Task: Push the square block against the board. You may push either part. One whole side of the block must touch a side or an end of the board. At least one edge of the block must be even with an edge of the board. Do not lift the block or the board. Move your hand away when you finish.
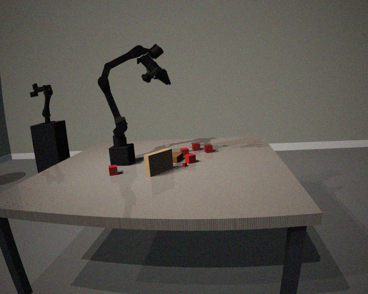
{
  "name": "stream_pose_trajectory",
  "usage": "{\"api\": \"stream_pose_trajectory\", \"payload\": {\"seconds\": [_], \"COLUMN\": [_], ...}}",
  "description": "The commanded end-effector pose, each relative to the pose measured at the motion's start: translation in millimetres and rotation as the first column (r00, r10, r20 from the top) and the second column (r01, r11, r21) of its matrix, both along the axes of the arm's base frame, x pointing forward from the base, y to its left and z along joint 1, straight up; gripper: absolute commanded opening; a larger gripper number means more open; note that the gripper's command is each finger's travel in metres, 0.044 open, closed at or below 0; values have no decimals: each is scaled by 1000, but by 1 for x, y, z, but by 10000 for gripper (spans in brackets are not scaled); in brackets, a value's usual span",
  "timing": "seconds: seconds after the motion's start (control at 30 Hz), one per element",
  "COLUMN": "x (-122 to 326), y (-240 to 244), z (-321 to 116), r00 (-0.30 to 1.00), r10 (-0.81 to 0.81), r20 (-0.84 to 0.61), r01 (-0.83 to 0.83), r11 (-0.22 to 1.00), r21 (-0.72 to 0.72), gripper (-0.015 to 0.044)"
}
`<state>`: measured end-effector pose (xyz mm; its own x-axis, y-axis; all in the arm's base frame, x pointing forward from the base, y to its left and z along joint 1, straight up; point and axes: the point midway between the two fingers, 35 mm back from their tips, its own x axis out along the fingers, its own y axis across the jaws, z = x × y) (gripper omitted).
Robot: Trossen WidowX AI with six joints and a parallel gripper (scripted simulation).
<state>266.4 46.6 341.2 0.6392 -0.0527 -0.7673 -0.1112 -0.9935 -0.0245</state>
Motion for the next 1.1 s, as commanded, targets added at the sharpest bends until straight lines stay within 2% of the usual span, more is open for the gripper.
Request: {"api": "stream_pose_trajectory", "payload": {"seconds": [0.0, 0.17, 0.47, 0.77, 1.07], "x": [0, 3, 21, 36, 48], "y": [0, -3, -22, -42, -66], "z": [0, -3, -20, -40, -60], "r00": [1000, 999, 960, 855, 692], "r10": [0, -39, -275, -500, -687], "r20": [0, -7, -60, -135, -220], "r01": [0, 39, 281, 518, 716], "r11": [1000, 999, 949, 818, 616], "r21": [0, 22, 146, 250, 329], "gripper": [374, 242, 6, 0, 0]}}
